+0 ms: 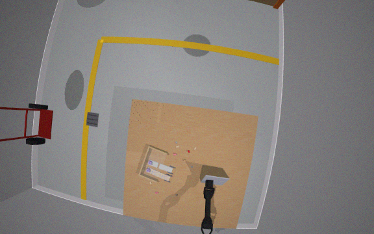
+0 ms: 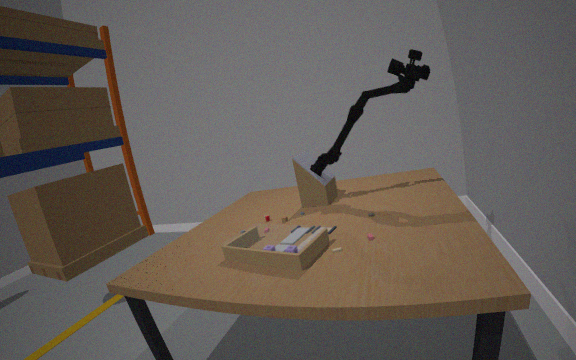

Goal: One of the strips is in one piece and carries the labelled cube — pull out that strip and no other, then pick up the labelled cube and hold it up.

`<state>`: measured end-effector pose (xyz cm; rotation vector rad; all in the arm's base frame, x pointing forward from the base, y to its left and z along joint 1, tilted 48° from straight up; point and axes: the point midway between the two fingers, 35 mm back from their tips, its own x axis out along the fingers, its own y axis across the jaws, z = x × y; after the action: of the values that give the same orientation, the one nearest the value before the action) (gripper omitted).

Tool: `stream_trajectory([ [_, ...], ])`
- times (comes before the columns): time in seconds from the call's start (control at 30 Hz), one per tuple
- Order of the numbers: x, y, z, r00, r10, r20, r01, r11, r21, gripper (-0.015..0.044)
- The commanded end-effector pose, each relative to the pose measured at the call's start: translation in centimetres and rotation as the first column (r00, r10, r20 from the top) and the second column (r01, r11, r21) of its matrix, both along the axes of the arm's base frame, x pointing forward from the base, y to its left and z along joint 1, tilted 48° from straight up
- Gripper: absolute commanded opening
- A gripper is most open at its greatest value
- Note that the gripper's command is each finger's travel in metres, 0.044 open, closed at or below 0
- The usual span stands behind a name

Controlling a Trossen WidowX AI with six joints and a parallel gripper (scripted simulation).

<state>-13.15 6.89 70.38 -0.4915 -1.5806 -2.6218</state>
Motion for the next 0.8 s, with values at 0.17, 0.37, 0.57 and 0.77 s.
stream_trajectory([
  [0.17,2.2,4.6,-0.3,0.986,-0.16,-0.04,0.163,0.984,0.067,0.04],
  [0.37,7.8,12.3,-2.2,0.917,-0.39,-0.08,0.395,0.917,0.063,0.04],
  [0.57,15.5,17.9,-5.3,0.786,-0.608,-0.116,0.615,0.787,0.046,0.04],
  [0.77,24.4,20.8,-9.6,0.593,-0.796,-0.121,0.804,0.594,0.03,0.04],
])
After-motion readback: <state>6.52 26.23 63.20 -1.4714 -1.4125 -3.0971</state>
